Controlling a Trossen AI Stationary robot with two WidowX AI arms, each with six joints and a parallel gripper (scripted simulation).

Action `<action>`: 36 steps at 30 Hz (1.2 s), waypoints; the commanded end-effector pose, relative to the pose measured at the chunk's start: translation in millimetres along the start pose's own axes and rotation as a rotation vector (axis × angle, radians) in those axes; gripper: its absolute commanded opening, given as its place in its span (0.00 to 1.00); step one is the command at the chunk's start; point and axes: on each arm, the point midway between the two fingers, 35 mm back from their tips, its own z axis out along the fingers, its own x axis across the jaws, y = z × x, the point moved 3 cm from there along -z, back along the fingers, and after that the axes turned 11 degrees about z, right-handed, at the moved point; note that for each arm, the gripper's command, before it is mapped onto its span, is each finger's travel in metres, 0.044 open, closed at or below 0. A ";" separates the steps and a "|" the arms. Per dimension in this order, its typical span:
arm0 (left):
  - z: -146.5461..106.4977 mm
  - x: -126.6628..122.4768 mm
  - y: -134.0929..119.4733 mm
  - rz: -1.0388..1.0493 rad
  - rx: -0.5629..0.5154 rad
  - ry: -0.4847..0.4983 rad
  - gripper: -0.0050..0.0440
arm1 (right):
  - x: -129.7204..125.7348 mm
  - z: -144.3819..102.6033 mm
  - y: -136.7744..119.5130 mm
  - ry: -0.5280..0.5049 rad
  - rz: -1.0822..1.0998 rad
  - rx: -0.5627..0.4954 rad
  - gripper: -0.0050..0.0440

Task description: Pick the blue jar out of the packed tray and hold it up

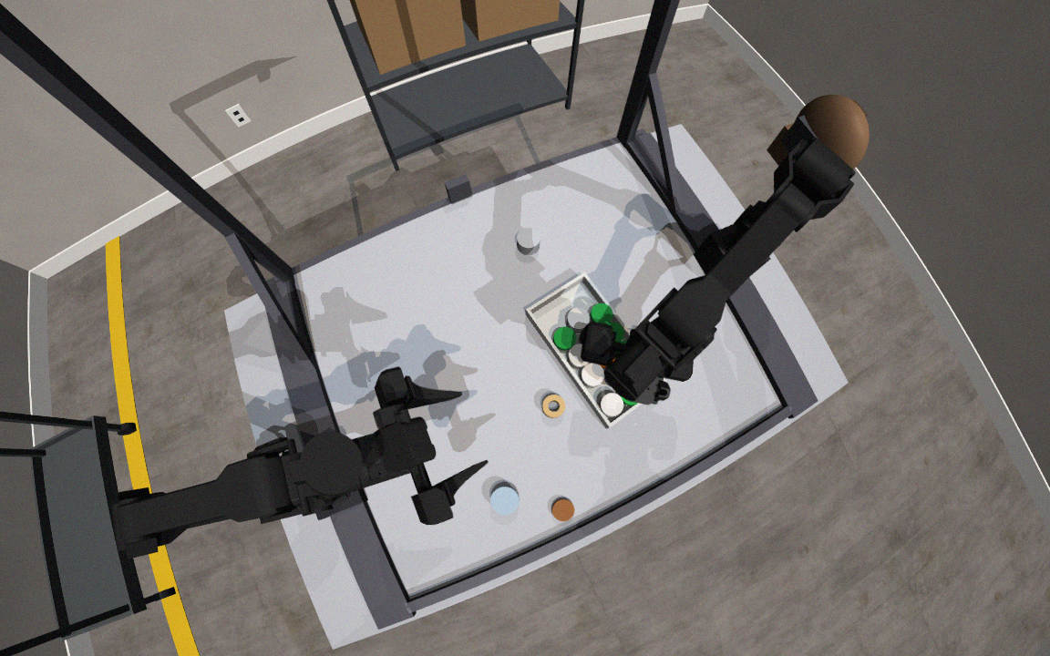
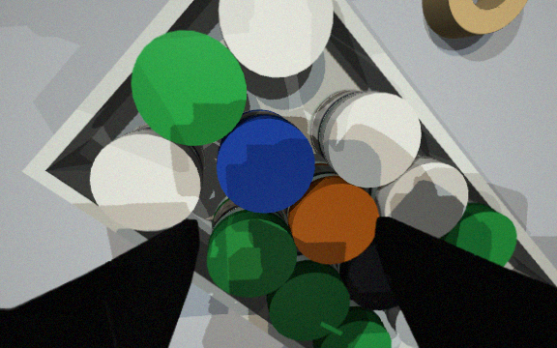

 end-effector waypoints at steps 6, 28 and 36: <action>-8.0 -10.7 12.8 -0.316 -0.004 -0.003 0.74 | 3.4 -1.5 12.6 0.009 0.003 -0.037 1.00; 21.0 0.9 15.4 -0.780 -0.014 0.122 0.74 | 2.5 -0.9 9.1 0.008 0.001 -0.029 1.00; 42.2 -0.3 18.0 -0.778 -0.018 0.111 0.74 | 2.5 -0.9 9.1 0.008 0.001 -0.029 1.00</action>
